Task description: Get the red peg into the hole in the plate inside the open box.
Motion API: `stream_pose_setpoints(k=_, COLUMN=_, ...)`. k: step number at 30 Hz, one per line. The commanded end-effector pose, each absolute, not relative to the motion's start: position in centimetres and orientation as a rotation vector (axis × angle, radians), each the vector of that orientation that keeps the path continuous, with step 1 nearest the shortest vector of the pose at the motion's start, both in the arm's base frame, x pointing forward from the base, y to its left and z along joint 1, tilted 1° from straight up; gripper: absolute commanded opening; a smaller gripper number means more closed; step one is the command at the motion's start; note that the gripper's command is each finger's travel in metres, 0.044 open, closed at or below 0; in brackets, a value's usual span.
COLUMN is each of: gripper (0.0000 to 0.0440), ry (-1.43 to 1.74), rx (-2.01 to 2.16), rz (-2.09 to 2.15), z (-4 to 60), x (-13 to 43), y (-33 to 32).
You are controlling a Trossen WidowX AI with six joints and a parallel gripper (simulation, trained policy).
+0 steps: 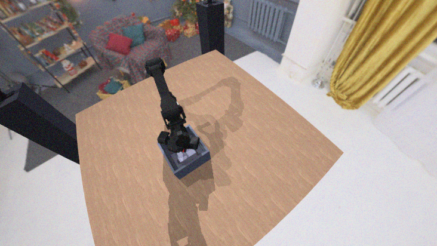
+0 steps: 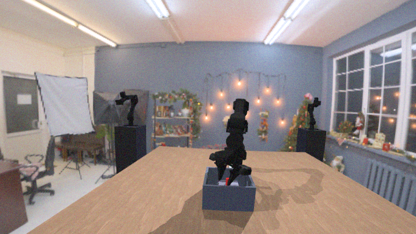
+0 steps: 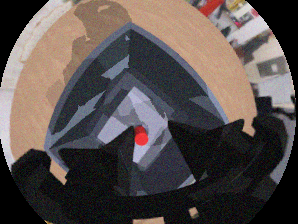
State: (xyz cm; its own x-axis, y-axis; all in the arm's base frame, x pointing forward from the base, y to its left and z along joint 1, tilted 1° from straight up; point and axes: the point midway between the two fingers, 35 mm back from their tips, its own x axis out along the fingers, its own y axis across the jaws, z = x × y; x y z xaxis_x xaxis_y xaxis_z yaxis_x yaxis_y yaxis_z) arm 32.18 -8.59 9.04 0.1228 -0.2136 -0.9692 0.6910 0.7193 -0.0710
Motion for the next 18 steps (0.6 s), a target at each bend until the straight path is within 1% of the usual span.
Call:
stream_pose_setpoints(k=1, gripper=0.029, ry=1.171, rx=0.498, rz=-0.61, z=11.1, x=36.4, y=-8.0)
stream_pose_setpoints(k=3, gripper=0.0334, ry=1.175, rx=0.49, rz=-0.625, z=11.3, x=36.7, y=-8.7)
stream_pose_setpoints(k=7, gripper=0.0439, ry=1.215, rx=0.517, rz=-0.602, z=11.7, x=37.7, y=-8.2)
stream_pose_setpoints(k=18, gripper=0.044, ry=1.238, rx=0.581, rz=-0.491, z=14.3, x=41.1, y=-5.8)
